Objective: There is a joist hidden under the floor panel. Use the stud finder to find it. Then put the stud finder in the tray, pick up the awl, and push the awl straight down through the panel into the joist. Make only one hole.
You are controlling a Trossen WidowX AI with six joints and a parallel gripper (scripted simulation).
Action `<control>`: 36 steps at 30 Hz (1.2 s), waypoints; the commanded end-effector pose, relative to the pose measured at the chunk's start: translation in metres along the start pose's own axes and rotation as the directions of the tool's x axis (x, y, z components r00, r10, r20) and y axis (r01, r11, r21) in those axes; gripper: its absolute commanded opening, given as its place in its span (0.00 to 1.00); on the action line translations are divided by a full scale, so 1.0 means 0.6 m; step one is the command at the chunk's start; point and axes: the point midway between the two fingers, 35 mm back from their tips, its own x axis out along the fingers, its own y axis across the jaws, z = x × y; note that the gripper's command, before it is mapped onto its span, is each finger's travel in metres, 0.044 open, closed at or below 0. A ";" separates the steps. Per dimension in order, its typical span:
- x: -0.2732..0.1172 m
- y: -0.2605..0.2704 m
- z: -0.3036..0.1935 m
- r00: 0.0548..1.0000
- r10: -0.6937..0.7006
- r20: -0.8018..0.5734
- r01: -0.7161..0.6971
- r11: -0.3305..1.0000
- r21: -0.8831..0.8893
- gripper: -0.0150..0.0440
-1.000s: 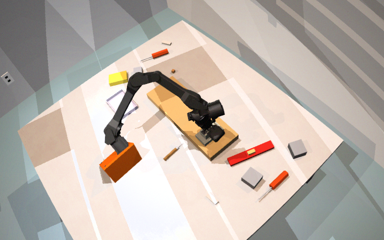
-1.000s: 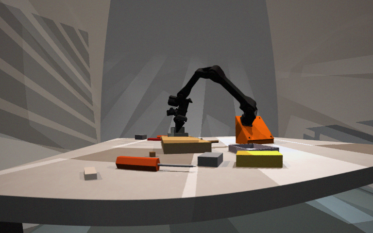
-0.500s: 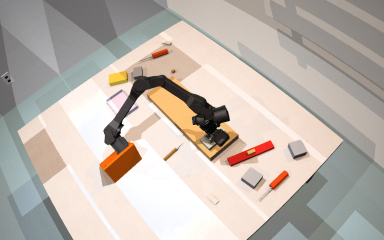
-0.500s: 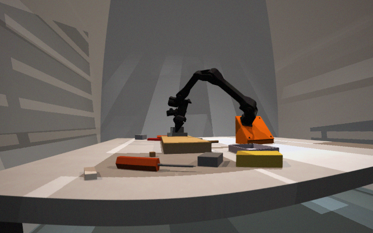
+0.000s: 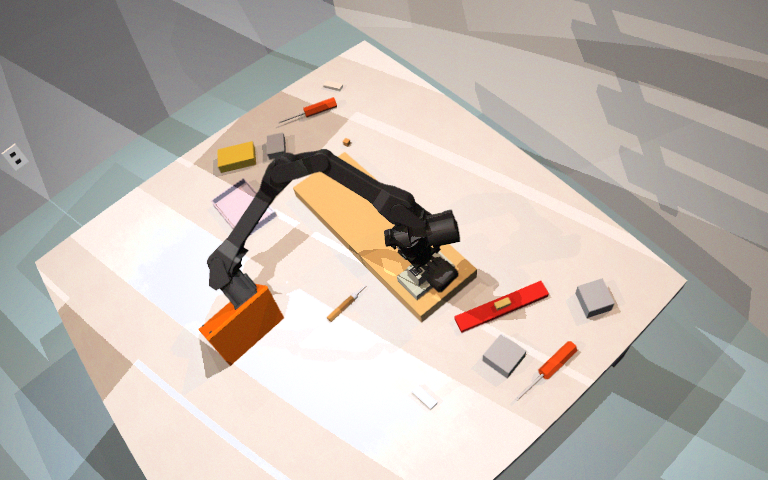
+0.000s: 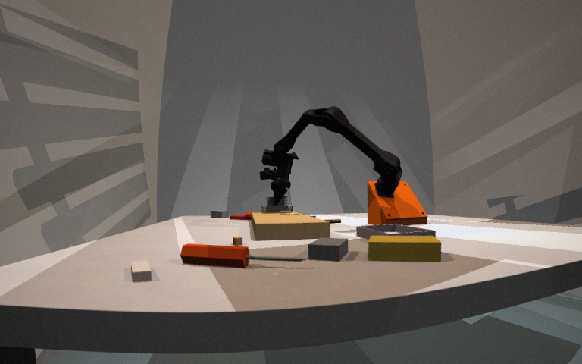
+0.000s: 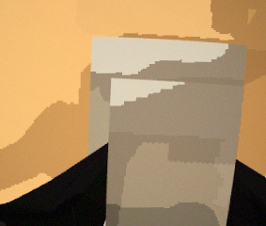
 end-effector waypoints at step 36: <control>-0.157 0.164 0.097 1.000 -0.013 0.008 0.015 0.970 -0.244 0.25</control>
